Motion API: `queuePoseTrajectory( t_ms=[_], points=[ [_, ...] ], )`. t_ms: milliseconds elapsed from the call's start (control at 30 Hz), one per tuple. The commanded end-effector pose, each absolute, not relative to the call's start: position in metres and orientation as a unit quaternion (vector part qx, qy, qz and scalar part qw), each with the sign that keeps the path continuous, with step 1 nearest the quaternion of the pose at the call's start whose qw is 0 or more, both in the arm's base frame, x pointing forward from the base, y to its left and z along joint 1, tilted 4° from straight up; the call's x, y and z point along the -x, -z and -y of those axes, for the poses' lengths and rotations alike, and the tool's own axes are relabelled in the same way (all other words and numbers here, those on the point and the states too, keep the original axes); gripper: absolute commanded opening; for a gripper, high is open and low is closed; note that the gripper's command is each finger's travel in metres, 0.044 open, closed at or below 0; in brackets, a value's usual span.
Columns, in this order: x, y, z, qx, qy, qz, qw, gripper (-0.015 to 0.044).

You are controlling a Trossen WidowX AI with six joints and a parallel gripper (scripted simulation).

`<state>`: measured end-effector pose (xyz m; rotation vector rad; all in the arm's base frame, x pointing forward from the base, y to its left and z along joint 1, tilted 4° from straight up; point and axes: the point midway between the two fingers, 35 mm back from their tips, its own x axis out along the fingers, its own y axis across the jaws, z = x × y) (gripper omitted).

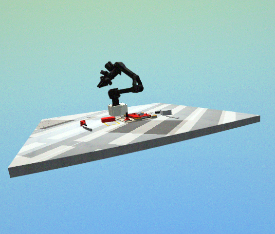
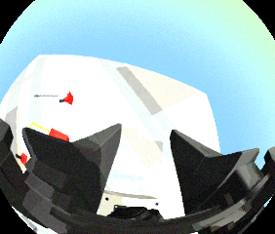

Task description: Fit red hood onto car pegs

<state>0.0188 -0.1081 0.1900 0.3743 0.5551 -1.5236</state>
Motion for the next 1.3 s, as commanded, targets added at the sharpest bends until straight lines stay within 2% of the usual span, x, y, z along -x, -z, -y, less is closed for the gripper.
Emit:
queuePoseTrajectory(
  t_ms=[0,233,267,767,1267],
  points=[
    [-0.019,-0.190,0.108,-0.166,0.674,-0.249,0.675,0.0246],
    [-0.015,-0.191,0.116,-0.126,0.572,-0.341,0.735,0.0430],
    [-0.015,-0.190,0.118,-0.118,0.554,-0.355,0.744,0.0440],
    [-0.040,-0.173,0.161,0.048,0.242,-0.518,0.819,0.0440],
    [-0.121,-0.128,0.186,0.276,-0.110,-0.580,0.759,0.0440]
  ],
)
